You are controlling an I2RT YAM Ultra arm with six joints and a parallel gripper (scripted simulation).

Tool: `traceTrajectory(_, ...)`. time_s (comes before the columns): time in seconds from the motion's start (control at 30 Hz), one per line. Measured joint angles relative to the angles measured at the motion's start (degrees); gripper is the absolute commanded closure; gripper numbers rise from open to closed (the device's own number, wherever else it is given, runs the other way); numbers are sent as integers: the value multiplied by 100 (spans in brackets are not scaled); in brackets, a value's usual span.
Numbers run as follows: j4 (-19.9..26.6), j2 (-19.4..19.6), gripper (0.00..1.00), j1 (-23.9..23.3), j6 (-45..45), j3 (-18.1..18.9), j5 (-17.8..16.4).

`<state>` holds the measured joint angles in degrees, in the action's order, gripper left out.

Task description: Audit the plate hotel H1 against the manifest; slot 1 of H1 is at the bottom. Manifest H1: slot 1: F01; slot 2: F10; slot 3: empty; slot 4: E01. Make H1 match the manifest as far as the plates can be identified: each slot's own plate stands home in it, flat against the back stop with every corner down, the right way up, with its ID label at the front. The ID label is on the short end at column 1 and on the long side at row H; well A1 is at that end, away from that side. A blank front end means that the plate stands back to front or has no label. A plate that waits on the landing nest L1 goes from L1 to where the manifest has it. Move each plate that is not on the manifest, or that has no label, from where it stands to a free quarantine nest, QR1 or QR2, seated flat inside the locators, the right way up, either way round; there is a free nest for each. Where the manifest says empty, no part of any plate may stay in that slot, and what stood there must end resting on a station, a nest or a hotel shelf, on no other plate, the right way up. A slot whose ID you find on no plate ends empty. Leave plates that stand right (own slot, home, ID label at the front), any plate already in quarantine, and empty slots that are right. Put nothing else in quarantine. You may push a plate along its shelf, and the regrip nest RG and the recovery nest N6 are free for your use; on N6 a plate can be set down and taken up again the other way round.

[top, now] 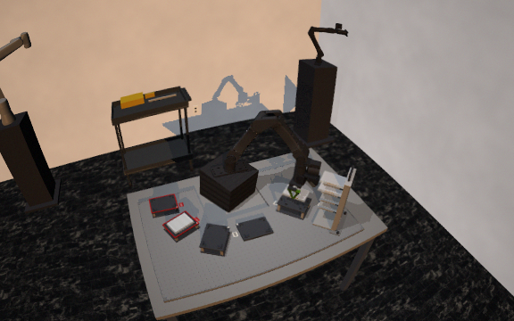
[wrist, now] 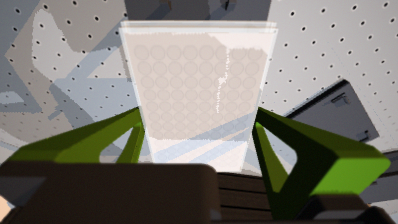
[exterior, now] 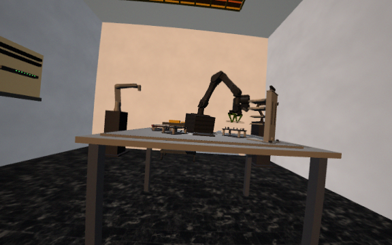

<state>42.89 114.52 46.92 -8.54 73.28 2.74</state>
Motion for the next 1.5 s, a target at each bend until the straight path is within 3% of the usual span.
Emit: traceTrajectory(1.5, -507, 332, 14, -20, 17, -162, -2)
